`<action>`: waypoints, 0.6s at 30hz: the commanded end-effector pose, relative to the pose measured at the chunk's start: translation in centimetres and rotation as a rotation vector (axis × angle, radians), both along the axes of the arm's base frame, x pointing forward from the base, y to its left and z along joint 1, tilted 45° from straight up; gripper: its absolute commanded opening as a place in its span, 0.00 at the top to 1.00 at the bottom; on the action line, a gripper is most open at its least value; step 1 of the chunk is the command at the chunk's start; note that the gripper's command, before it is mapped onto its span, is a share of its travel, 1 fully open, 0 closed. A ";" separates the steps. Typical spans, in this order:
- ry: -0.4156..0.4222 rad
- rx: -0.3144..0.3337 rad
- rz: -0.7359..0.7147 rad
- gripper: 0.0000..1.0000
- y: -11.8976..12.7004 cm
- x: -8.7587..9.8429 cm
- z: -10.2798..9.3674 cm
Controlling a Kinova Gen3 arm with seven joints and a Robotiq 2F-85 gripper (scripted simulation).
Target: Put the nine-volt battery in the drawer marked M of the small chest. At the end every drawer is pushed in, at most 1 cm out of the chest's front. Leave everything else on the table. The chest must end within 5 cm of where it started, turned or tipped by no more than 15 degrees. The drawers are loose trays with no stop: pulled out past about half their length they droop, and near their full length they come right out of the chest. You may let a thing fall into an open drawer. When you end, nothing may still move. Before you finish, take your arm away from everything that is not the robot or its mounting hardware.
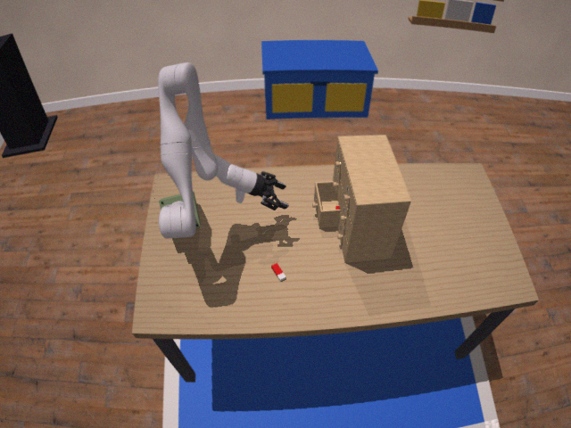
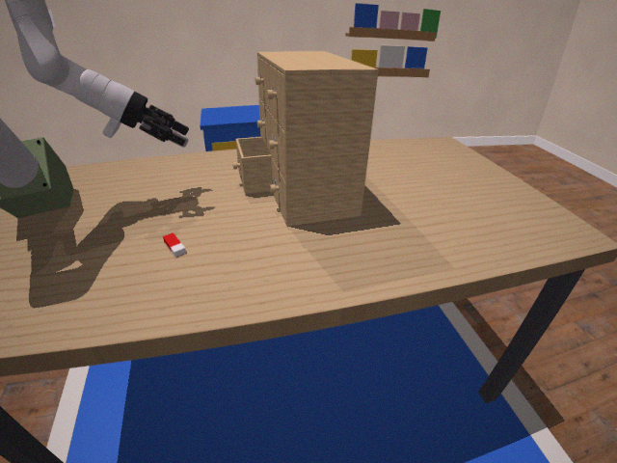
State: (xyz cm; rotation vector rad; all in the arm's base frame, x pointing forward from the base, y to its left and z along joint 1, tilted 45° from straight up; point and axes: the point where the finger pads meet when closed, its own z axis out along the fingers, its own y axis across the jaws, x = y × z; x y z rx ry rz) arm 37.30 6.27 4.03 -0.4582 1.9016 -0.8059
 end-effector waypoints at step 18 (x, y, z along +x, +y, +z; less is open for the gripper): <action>0.107 0.026 -0.109 0.00 0.8 0.0 0.5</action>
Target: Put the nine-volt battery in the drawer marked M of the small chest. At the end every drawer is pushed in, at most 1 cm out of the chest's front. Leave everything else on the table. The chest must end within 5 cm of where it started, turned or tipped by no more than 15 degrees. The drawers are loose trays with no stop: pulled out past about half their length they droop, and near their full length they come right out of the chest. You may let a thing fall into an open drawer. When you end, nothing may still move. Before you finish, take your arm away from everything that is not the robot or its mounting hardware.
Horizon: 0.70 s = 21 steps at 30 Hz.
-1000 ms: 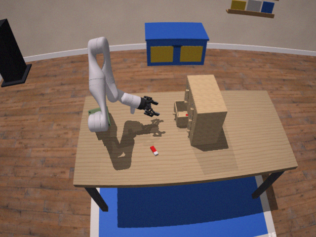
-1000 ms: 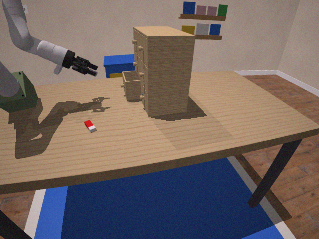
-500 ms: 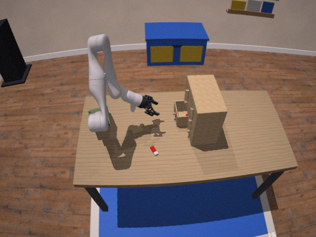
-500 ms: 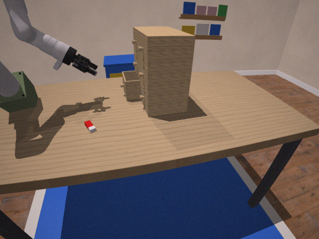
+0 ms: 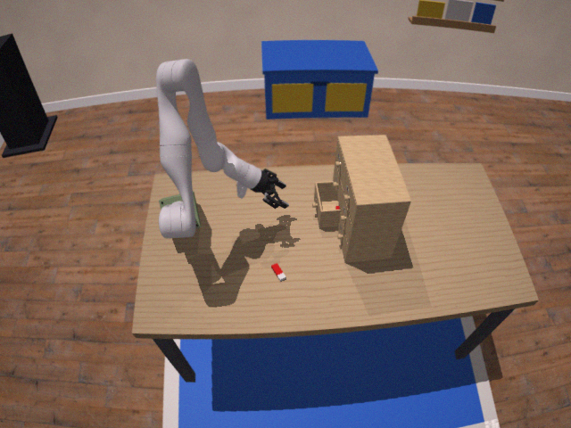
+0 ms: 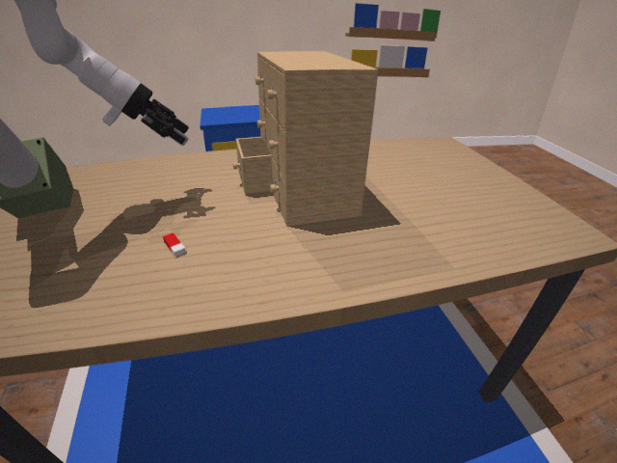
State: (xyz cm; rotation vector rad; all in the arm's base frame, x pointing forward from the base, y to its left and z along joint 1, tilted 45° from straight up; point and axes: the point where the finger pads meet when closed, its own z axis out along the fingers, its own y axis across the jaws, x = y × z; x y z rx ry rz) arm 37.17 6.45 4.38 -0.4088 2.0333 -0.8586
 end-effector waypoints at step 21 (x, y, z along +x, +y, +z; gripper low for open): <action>0.133 0.027 -0.132 0.00 1.0 0.0 0.6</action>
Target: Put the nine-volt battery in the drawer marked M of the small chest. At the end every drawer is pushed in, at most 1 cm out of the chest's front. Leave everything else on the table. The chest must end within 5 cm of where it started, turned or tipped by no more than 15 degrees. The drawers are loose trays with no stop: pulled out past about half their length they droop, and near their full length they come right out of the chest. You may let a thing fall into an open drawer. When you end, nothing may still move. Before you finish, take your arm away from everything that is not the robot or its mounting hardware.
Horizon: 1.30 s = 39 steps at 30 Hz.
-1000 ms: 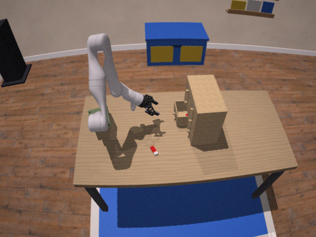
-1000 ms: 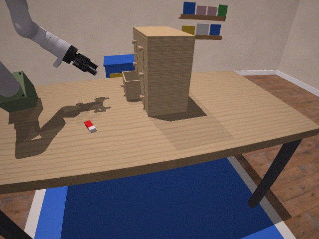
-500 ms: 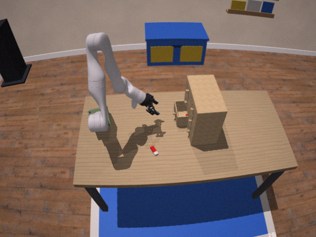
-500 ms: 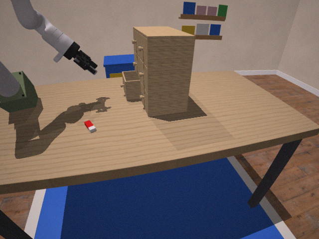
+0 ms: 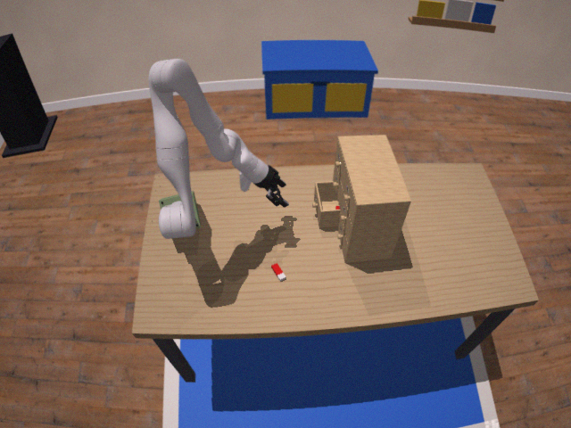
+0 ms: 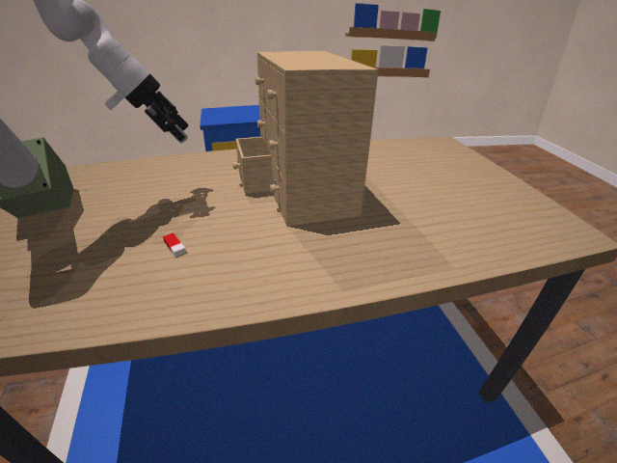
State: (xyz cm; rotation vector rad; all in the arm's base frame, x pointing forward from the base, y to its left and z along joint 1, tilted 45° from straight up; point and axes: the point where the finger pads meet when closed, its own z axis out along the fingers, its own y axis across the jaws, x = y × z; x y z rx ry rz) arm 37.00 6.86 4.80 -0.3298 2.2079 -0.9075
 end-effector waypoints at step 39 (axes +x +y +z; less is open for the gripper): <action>0.229 0.015 -0.219 0.00 1.3 0.0 0.9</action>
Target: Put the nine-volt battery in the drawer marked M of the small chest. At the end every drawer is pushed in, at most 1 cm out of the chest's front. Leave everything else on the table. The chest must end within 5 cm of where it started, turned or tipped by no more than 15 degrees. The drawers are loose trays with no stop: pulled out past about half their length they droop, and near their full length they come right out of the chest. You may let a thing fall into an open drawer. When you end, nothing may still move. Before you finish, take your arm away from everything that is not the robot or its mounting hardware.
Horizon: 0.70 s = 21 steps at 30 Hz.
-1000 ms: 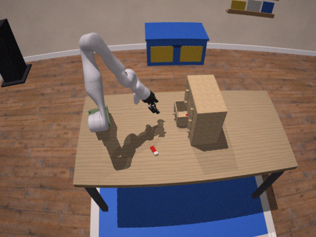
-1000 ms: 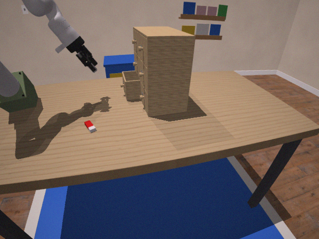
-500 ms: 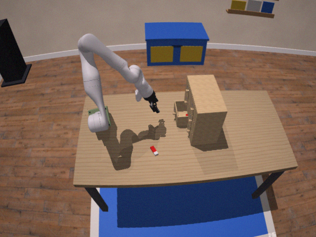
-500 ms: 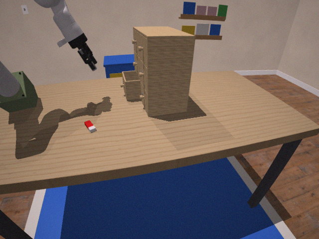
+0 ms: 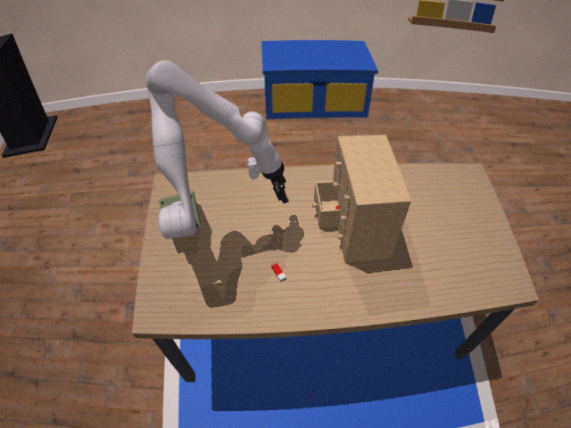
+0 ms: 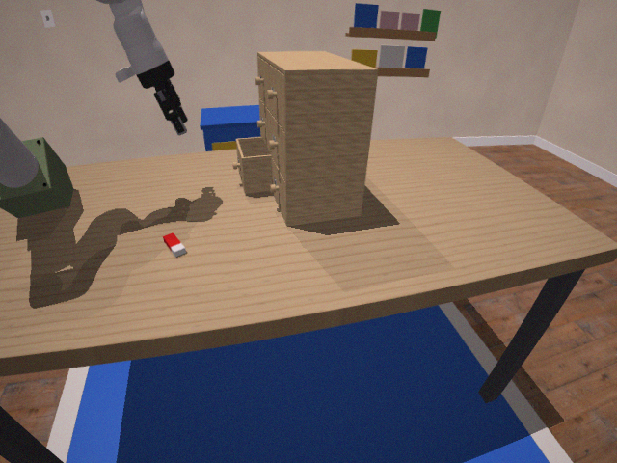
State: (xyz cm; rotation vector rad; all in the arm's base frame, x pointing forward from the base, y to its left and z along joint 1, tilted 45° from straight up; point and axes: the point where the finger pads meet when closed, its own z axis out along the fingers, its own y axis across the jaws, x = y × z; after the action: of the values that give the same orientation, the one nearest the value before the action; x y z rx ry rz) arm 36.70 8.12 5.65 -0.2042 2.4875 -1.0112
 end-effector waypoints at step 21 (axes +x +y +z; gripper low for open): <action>0.104 0.008 -0.104 0.00 0.4 0.3 0.3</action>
State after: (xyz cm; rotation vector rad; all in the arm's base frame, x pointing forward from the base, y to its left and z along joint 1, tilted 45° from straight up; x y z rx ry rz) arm 36.79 8.53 5.98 -0.1372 2.6119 -1.0576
